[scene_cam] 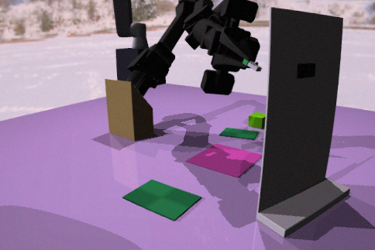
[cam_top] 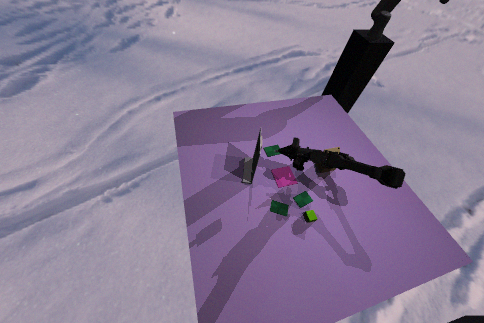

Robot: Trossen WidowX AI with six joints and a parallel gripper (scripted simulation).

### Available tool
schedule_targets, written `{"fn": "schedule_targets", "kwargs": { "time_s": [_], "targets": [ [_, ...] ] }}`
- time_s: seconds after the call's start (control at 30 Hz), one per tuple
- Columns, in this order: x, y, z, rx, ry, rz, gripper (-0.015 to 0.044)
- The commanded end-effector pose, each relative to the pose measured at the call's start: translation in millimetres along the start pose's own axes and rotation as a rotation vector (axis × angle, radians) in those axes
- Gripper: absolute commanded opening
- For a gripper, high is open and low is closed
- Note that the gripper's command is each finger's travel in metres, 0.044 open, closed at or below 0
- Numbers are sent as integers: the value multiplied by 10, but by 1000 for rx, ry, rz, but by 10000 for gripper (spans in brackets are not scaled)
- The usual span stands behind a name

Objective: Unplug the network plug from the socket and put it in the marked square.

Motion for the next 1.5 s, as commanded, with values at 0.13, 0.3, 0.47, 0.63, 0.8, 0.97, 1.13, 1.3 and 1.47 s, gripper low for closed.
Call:
{"fn": "schedule_targets", "kwargs": {
  "time_s": [0.13,0.3,0.47,0.63,0.8,0.97,1.13,1.3,1.47],
  "targets": [
    [34,328,25,-102,-123,184,0],
    [17,514,51,-147,-214,281,0],
    [-25,682,85,-180,-315,364,0],
    [-88,827,126,-200,-425,431,0],
    [-168,946,174,-207,-542,481,0],
    [-248,1025,218,-203,-645,509,0],
    [-250,1029,220,-203,-649,510,0],
    [-227,1068,230,-204,-648,511,0],
    [-203,1114,243,-205,-647,512,0]
  ]
}}
Point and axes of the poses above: the point midway between the two fingers, 35 mm back from their tips, its own x axis out along the fingers, its own y axis across the jaws, z = x × y, the point moved 2 cm from there along -x, back along the fingers, and after that the axes turned 10 degrees about -x, right-handed, at the moved point
